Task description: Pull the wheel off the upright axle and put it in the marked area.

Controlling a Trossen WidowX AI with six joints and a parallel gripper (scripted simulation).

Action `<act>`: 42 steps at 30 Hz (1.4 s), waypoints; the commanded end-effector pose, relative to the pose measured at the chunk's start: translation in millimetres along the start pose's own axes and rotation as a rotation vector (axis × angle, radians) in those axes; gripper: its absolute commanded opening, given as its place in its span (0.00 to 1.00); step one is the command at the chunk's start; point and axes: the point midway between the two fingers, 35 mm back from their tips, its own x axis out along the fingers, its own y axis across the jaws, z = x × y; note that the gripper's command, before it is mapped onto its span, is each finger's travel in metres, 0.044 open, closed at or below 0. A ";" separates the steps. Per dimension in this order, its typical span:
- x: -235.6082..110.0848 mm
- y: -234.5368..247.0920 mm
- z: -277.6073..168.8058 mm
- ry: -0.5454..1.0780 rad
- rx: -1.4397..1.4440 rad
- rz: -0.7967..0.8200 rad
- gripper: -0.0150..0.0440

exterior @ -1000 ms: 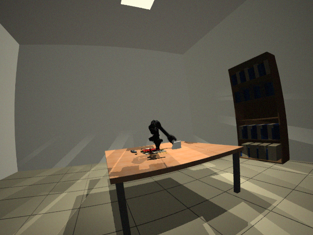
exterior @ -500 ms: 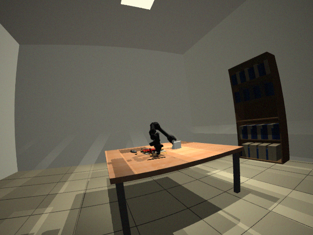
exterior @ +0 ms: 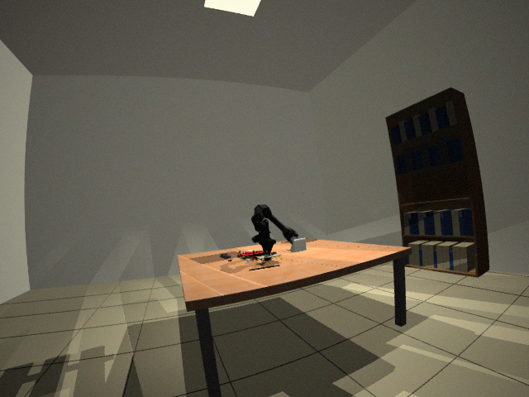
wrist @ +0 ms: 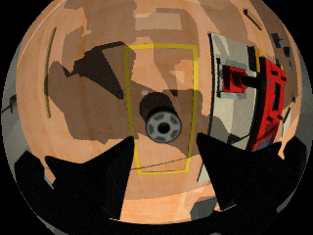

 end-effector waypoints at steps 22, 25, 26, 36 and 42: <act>-74.9 -33.3 -82.9 -0.004 -0.001 0.009 1.00; -74.9 -33.3 -82.9 -0.004 -0.001 0.009 1.00; -74.9 -33.3 -82.9 -0.004 -0.001 0.009 1.00; -74.9 -33.3 -82.9 -0.004 -0.001 0.009 1.00; -74.9 -33.3 -82.9 -0.004 -0.001 0.009 1.00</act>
